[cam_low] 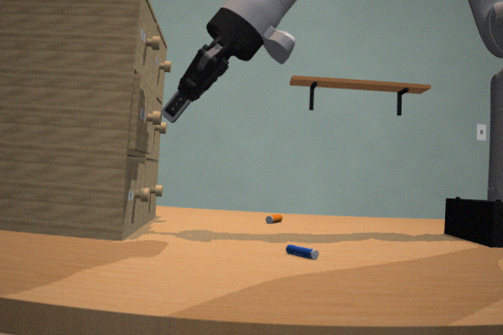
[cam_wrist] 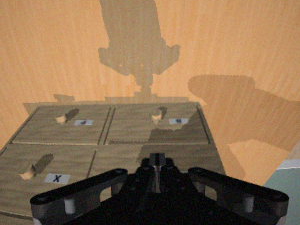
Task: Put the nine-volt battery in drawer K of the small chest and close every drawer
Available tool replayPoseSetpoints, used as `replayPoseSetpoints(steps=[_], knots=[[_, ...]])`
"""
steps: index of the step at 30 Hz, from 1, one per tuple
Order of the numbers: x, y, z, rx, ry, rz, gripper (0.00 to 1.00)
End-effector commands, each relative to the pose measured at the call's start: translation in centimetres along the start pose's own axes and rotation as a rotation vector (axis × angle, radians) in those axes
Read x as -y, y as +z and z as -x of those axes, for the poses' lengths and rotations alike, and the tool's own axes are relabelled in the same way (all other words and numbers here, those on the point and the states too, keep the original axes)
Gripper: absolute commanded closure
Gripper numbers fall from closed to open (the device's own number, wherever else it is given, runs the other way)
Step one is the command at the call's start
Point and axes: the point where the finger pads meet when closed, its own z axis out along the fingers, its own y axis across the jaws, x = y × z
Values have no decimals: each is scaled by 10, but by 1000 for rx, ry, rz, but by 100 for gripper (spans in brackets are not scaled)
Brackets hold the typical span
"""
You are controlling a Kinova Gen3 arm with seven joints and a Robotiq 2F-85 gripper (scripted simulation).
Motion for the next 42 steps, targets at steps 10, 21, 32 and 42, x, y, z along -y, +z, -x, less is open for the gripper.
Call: replayPoseSetpoints(steps=[10,21,32,42], knots=[[0,3,5,2,0,0,100],[0,3,6,2,0,0,100],[0,3,6,2,0,0,100],[0,3,6,2,0,0,100]])
